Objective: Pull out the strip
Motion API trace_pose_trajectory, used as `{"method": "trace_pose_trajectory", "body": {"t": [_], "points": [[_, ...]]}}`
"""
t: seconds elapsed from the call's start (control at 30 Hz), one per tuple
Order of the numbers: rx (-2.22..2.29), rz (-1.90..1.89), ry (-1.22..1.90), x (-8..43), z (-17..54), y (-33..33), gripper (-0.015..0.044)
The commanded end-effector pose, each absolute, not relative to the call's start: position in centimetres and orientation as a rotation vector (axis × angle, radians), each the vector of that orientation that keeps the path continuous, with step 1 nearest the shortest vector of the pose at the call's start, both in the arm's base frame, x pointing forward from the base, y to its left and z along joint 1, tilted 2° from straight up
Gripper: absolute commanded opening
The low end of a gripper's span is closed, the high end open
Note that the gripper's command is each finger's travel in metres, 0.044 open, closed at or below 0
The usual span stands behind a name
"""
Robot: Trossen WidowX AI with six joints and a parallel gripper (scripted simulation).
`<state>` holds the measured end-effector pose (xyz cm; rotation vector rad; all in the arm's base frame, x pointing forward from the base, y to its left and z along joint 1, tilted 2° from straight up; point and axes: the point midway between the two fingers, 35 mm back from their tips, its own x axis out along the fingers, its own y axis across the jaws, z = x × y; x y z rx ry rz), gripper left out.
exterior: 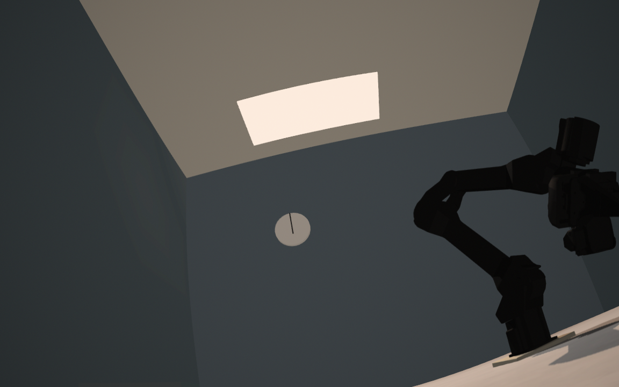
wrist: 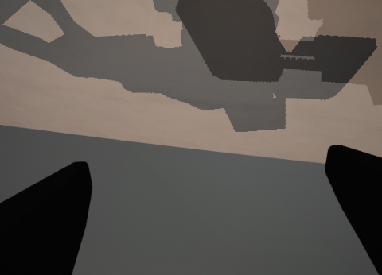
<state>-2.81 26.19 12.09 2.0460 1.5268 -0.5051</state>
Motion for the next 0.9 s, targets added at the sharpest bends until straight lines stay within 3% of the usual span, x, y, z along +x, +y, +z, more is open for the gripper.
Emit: {"method": "trace_pose_trajectory", "body": {"t": [0.0,0.23,0.47,0.67,0.87], "points": [[2.059,-0.519,1.523,-2.6,12.1,26.2,0.0400],[2.570,-1.031,1.288,3.9,13.2,26.7,0.0400],[3.127,-1.555,0.844,11.4,14.6,25.3,0.0400],[3.574,-1.944,0.273,17.6,16.0,22.2,0.0400],[3.945,-2.234,-0.551,22.9,17.4,17.6,0.0400]]}}
